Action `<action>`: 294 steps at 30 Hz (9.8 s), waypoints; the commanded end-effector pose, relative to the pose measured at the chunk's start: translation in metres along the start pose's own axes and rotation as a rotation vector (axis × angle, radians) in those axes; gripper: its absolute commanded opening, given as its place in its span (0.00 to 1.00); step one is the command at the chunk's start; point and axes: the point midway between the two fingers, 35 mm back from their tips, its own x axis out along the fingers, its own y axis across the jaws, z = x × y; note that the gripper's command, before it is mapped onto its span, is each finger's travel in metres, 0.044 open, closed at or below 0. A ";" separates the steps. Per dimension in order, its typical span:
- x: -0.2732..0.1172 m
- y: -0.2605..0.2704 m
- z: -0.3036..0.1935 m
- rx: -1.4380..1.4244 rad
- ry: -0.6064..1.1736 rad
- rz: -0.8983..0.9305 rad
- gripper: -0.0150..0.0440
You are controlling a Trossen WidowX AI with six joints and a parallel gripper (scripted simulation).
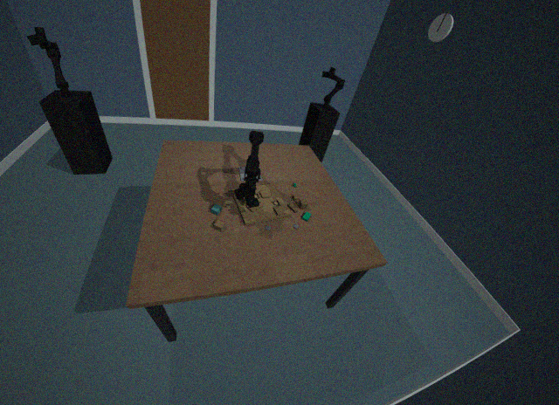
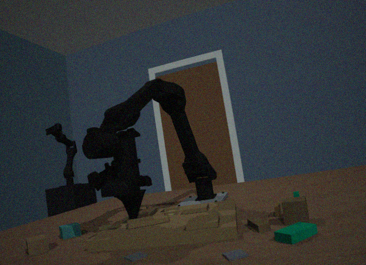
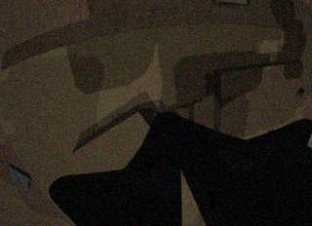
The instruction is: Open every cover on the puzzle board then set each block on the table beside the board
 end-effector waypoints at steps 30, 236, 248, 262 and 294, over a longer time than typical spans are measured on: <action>0.002 0.035 -0.007 0.005 0.005 0.000 0.25; 0.006 -0.118 -0.068 -4.153 0.019 0.041 0.25; 0.009 -0.129 -0.062 -4.154 0.022 0.041 0.25; 0.009 -0.130 -0.062 -4.153 0.022 0.041 0.25; 0.006 -0.128 -0.061 -4.148 0.018 0.032 0.25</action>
